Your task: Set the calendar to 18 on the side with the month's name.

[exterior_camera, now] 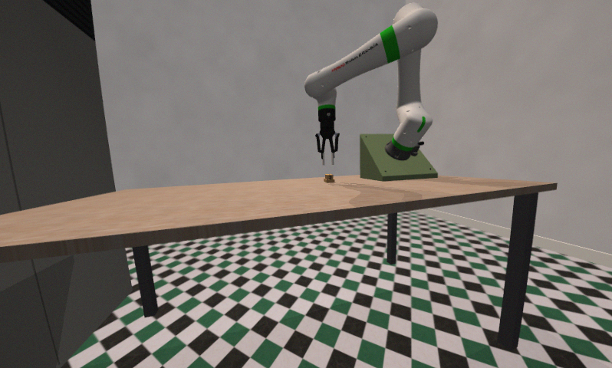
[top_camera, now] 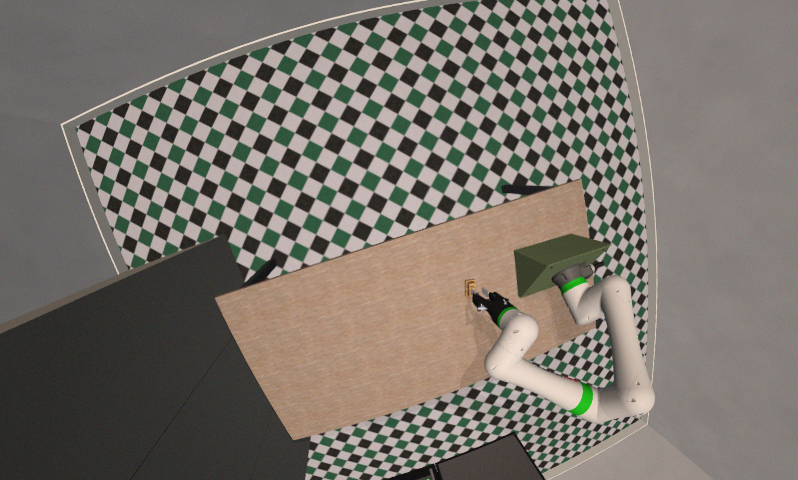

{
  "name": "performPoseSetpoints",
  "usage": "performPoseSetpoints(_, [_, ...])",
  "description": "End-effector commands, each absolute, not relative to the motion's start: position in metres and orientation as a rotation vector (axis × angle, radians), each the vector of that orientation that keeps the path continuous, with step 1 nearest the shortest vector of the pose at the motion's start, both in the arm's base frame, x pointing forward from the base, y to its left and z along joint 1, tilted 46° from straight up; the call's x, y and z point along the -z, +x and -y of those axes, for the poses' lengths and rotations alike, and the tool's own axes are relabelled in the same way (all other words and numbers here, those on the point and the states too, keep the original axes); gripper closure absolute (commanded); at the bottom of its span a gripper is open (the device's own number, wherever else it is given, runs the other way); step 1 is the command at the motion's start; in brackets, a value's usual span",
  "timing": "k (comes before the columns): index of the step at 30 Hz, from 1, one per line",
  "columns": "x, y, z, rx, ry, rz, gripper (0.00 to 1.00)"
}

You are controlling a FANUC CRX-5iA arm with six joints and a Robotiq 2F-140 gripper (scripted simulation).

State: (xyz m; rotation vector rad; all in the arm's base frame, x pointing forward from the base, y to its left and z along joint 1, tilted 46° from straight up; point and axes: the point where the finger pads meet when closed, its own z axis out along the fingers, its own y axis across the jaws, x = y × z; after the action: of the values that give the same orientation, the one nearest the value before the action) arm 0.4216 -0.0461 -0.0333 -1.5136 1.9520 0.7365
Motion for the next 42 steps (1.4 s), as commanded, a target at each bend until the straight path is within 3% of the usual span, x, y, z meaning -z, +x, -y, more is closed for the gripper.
performPoseSetpoints(1, [0.024, 0.421, 0.056, -0.737, -1.513, -1.952, 0.71])
performPoseSetpoints(9, [0.02, 0.42, 0.059, -0.737, -1.513, -1.952, 0.71])
performPoseSetpoints(10, [0.02, 0.42, 0.059, -0.737, -1.513, -1.952, 0.0])
performPoseSetpoints(42, [0.01, 0.419, 0.07, -0.737, -1.513, -1.952, 0.0])
